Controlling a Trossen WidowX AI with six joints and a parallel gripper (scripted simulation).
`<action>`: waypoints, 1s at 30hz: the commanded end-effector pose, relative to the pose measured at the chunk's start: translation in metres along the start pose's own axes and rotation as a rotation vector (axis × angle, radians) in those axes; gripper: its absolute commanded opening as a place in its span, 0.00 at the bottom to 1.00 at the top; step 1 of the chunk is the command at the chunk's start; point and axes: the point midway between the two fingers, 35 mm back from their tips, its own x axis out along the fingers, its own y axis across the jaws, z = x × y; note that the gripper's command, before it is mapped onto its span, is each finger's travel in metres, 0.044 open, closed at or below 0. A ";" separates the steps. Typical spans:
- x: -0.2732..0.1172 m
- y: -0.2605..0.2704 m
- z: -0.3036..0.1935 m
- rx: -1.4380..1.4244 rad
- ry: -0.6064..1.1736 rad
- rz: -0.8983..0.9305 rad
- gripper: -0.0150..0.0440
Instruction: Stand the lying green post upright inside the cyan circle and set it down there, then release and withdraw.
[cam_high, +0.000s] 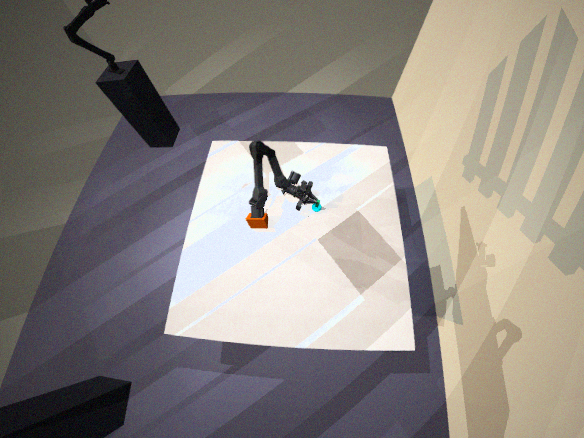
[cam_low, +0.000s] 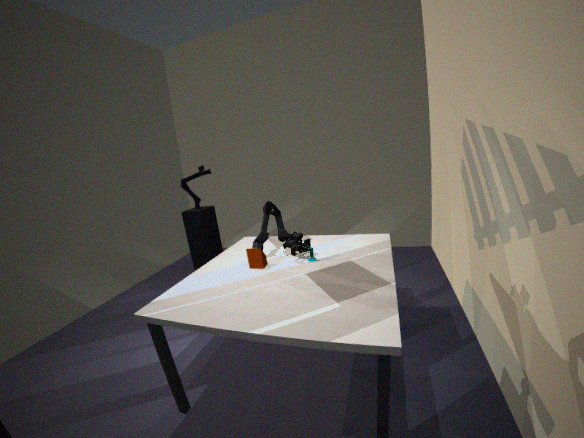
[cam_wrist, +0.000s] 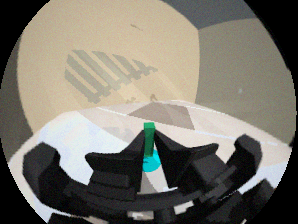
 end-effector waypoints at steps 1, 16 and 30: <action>0.001 0.001 -0.010 0.003 0.000 0.001 0.29; 0.002 0.001 -0.018 0.000 0.003 0.000 0.34; 0.002 0.001 -0.018 0.000 0.003 0.000 0.93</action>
